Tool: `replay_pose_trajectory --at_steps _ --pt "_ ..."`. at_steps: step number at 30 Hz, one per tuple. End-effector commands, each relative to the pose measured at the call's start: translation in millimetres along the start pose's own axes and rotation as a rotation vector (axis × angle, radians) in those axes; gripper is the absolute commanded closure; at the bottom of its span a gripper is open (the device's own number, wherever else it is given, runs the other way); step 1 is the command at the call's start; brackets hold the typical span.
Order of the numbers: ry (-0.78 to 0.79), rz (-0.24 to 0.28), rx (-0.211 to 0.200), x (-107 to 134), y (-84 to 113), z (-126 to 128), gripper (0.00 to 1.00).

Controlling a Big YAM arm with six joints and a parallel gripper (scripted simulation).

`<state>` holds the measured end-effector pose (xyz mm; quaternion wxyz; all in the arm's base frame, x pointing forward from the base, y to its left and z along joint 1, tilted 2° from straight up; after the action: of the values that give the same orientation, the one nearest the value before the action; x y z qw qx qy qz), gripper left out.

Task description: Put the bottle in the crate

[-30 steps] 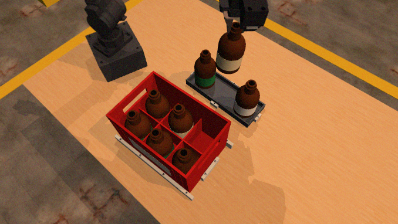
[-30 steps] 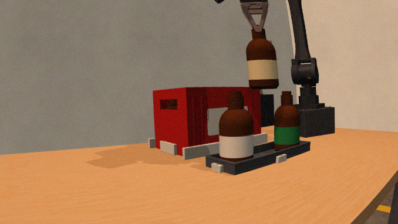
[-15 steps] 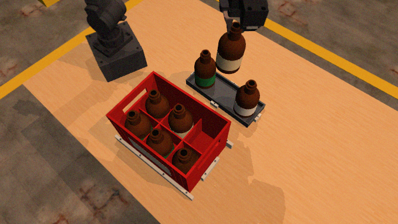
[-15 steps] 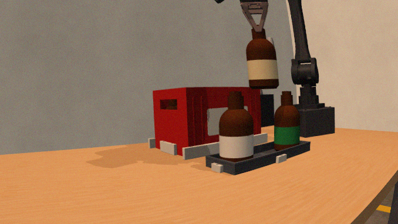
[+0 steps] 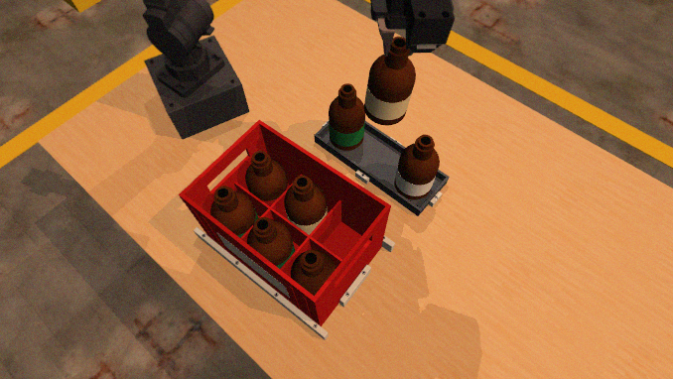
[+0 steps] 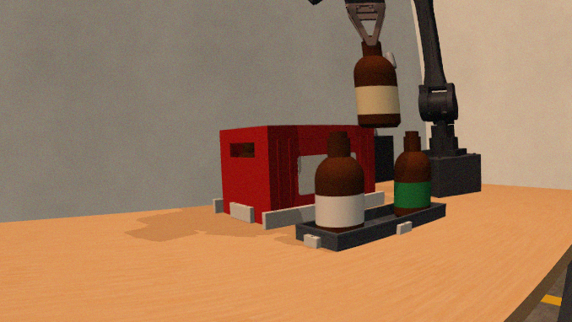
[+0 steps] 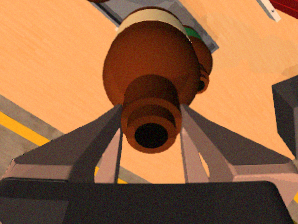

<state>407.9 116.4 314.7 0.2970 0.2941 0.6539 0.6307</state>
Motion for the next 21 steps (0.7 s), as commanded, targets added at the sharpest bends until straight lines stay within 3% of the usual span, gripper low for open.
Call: replay_pose_trajectory --at_steps 1,21 --pt "-0.001 -0.051 -0.115 3.1 54.5 10.4 1.0" --pt "-0.001 -0.05 -0.114 3.6 57.9 9.8 1.0"
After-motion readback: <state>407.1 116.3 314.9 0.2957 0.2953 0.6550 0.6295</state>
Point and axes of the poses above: the point where the finger pads meet when closed, its own y axis back along the fingers, its own z axis across the jaws, x = y × z, the point moved 9 cm from there along y, back along the fingers, and after that the axes turned 1 degree about -y, right-handed, at the moved point
